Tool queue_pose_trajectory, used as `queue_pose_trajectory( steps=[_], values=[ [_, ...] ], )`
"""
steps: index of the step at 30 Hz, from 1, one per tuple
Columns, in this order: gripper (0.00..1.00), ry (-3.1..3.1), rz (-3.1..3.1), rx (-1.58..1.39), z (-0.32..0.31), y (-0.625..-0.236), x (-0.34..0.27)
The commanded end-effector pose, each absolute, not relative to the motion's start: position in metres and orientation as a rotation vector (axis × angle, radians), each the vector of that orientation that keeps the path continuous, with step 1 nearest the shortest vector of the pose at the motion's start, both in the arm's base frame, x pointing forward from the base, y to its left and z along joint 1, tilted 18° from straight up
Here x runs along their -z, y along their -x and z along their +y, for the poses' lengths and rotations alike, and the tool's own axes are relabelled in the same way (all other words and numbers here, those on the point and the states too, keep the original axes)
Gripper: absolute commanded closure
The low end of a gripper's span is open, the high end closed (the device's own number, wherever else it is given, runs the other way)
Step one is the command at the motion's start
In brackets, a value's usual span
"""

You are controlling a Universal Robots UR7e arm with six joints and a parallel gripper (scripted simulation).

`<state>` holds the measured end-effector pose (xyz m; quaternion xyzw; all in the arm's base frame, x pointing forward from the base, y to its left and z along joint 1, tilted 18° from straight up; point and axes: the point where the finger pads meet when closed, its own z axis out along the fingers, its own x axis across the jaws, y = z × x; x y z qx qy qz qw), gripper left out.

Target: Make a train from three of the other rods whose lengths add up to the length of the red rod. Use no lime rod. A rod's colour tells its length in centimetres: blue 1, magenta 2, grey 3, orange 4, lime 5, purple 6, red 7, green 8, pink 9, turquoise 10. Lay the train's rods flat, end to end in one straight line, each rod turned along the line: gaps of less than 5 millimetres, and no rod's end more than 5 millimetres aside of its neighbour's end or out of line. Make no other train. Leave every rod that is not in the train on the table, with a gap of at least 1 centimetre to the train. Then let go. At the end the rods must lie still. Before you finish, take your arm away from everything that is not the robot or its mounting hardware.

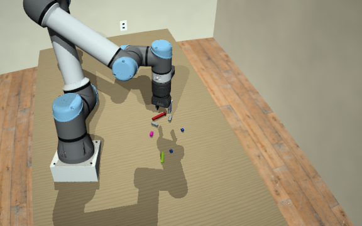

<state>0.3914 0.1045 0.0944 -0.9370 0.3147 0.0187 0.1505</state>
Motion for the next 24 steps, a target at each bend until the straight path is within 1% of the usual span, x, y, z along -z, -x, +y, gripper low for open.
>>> queue_pose_trajectory(
  steps=[1, 24],
  values=[
    [0.00, 2.608, 1.127, -0.086, 0.104, -0.398, -0.096],
    [0.00, 2.243, 1.777, -0.196, 0.101, -0.408, -0.095]
  ],
)
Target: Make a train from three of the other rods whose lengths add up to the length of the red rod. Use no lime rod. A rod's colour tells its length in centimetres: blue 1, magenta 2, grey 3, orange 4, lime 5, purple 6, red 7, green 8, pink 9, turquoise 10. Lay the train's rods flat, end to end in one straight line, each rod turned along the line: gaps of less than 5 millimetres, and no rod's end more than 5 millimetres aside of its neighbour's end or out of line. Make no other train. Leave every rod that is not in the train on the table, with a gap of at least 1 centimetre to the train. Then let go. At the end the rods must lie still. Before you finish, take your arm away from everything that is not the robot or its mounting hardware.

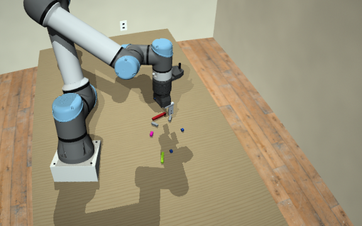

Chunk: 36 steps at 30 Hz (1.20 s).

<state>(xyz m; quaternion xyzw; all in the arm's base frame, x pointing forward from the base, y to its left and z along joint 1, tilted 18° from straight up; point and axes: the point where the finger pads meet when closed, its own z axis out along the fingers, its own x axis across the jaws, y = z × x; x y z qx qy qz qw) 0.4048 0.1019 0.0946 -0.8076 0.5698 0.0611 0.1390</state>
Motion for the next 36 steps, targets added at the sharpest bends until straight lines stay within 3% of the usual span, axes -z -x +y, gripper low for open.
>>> queue_pose_trajectory(
  steps=[1, 36],
  values=[
    [0.00, 2.221, 1.807, -0.201, 0.1006, -0.4086, -0.0954],
    [0.00, 2.057, 2.007, -0.237, 0.0986, -0.4100, -0.0947]
  ],
)
